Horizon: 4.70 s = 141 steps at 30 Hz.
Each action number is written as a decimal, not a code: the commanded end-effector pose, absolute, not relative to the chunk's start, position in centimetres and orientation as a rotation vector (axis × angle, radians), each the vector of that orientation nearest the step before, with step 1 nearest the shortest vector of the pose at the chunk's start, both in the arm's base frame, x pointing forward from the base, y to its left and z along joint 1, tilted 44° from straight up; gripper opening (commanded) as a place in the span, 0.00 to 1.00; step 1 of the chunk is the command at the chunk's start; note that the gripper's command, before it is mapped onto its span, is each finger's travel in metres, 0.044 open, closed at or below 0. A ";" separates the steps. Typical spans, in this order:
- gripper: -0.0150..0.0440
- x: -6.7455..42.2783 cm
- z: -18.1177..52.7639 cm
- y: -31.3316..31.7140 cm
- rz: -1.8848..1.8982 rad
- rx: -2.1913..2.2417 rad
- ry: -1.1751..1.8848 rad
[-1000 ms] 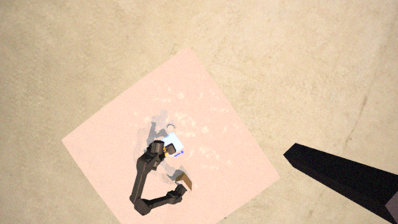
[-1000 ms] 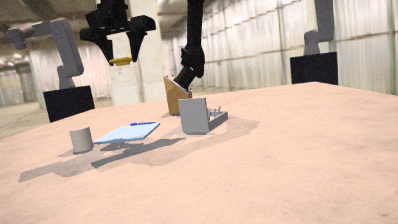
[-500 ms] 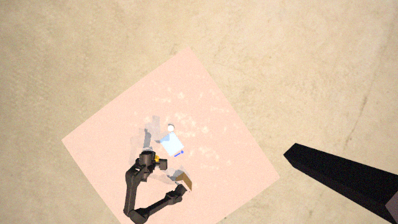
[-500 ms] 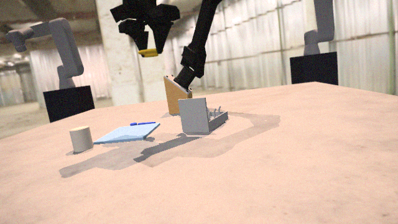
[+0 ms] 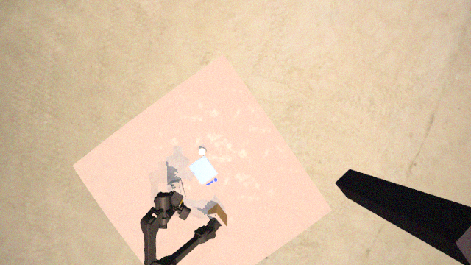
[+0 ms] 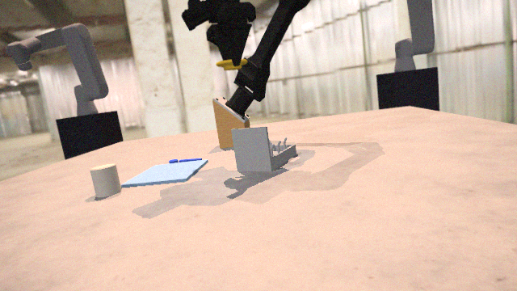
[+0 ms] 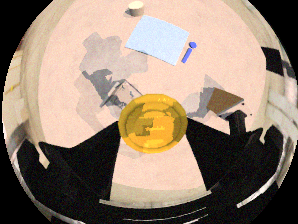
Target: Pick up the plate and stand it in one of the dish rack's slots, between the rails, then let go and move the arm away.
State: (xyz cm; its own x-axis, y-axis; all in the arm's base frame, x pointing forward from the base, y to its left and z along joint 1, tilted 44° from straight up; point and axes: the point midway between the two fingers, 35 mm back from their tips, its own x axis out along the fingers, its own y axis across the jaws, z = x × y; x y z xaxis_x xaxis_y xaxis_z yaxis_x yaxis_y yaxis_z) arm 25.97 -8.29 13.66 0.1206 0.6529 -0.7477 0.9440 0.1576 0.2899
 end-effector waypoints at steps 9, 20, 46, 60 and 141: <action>0.25 23.4 16.2 -4.2 -0.800 1.875 1.585; 0.25 20.5 17.6 -0.7 -1.152 2.135 1.516; 0.25 19.0 12.3 1.0 -1.333 1.655 1.473; 0.25 18.8 9.1 1.4 -1.352 1.338 1.346; 0.25 20.1 8.5 10.2 -0.449 0.800 0.179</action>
